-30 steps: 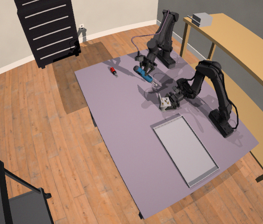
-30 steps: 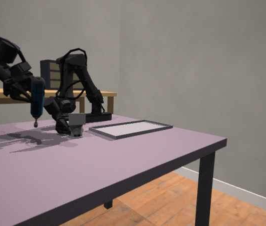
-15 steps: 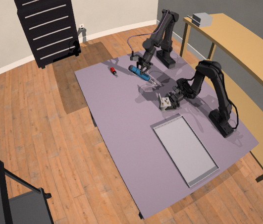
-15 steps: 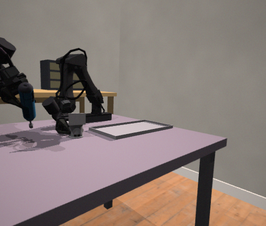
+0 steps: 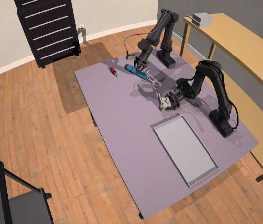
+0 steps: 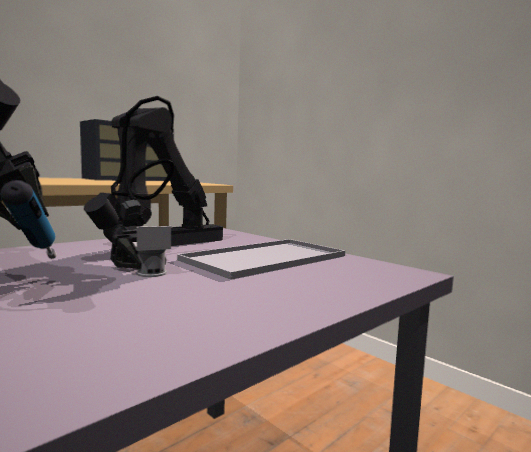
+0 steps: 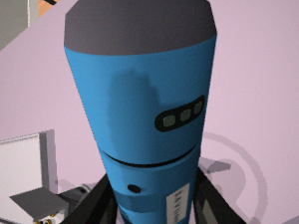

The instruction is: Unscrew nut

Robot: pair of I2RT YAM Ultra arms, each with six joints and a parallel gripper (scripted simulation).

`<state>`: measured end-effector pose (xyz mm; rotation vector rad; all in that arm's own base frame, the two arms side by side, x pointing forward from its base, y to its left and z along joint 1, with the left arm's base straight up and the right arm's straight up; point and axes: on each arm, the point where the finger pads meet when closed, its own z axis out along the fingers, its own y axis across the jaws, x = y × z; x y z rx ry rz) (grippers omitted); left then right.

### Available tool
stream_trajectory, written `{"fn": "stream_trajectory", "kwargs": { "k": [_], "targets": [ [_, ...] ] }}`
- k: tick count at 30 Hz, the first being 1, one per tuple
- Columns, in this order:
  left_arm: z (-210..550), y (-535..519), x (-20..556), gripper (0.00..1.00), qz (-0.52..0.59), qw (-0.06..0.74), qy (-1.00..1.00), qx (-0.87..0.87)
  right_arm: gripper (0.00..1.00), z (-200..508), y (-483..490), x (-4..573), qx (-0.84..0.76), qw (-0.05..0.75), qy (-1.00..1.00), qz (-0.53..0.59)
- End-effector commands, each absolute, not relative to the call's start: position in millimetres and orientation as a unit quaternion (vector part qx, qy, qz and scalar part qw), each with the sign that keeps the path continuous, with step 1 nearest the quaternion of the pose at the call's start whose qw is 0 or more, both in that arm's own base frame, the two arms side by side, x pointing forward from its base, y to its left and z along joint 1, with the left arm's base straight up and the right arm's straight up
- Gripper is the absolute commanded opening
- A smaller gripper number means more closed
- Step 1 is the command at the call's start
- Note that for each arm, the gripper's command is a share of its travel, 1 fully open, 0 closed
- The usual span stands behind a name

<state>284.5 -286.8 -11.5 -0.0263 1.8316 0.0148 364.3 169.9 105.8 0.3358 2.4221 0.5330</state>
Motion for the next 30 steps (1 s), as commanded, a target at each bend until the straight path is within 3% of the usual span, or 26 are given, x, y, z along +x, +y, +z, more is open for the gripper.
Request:
{"fn": "stream_trajectory", "kwargs": {
  "k": [1,30],
  "targets": [
    [-9.2,-287.2,285.0,0.59,0.008,0.611,0.792,-0.012,0.42,154.8,184.9,384.5,0.126,0.367,0.889,0.245],
    [-9.2,-287.2,285.0,0.59,0.008,0.611,0.792,-0.012,0.42,104.5,100.5,376.0,0.332,0.245,0.895,0.172]
  ]
}}
